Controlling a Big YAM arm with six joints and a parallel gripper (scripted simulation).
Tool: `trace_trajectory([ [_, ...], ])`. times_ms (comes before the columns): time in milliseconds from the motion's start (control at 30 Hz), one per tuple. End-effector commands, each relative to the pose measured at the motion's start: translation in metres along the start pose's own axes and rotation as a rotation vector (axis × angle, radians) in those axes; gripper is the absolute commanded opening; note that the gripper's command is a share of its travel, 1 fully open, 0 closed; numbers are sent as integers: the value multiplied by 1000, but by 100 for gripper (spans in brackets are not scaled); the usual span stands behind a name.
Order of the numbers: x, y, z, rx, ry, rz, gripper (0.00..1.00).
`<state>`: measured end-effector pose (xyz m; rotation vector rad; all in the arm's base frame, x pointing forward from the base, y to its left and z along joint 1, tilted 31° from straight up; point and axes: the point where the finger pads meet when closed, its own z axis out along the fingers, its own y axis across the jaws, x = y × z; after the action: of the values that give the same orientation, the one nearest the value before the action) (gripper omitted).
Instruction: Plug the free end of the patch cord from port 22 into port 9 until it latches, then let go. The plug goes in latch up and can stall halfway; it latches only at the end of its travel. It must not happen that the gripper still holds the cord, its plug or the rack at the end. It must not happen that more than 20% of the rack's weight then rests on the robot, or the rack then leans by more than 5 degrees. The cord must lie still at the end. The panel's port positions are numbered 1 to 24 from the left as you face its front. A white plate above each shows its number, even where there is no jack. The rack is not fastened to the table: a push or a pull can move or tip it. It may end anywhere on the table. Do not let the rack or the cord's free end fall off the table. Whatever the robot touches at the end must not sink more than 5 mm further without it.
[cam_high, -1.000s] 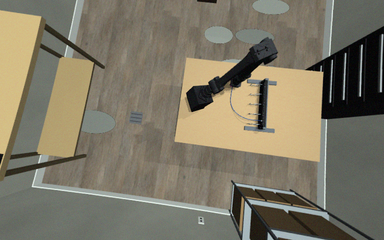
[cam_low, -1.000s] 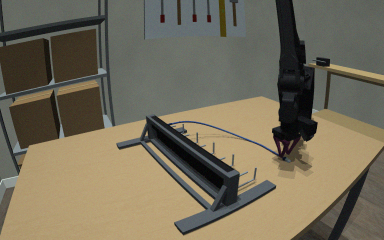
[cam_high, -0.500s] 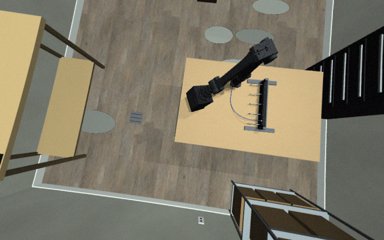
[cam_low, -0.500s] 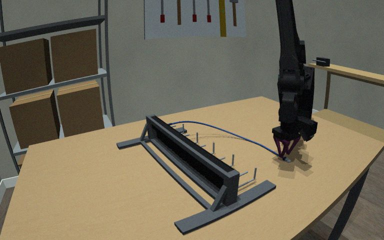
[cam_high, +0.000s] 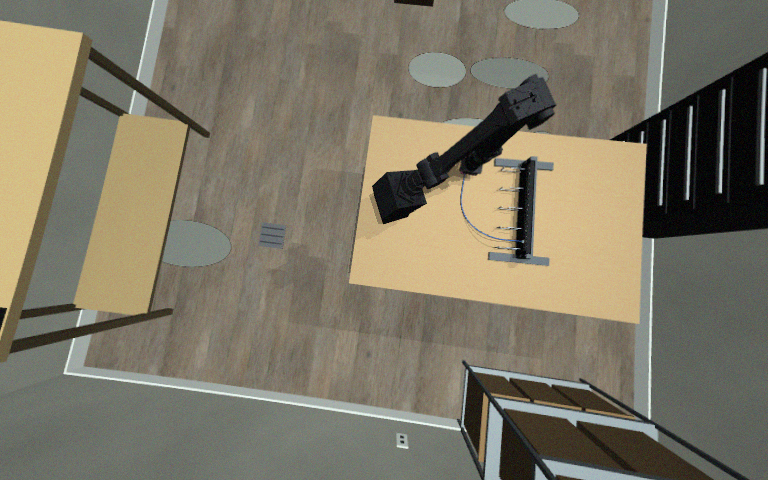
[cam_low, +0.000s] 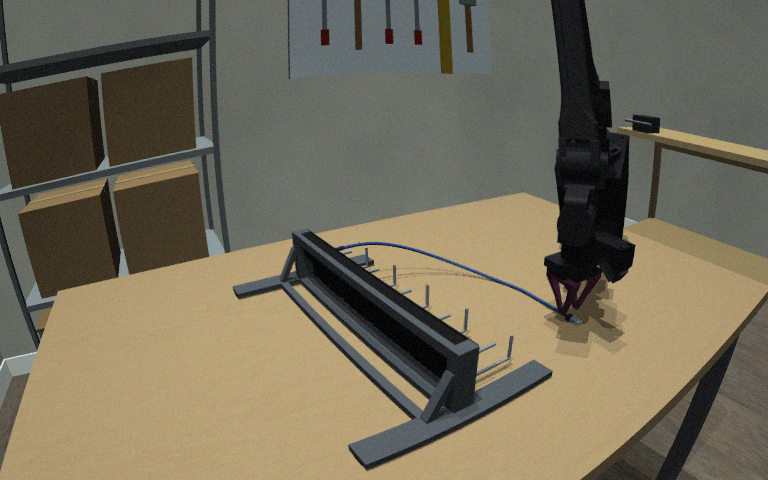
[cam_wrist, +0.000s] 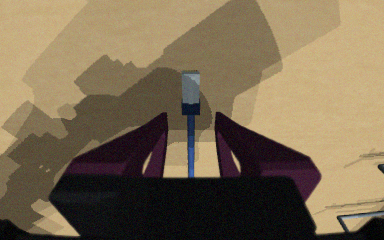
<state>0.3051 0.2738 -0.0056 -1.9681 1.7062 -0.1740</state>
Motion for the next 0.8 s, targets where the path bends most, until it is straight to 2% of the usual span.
trace_trajectory([
  [0, 2, 4, -4, -7, 1, 3, 36],
  [767, 1, 4, -3, -9, 2, 3, 36],
])
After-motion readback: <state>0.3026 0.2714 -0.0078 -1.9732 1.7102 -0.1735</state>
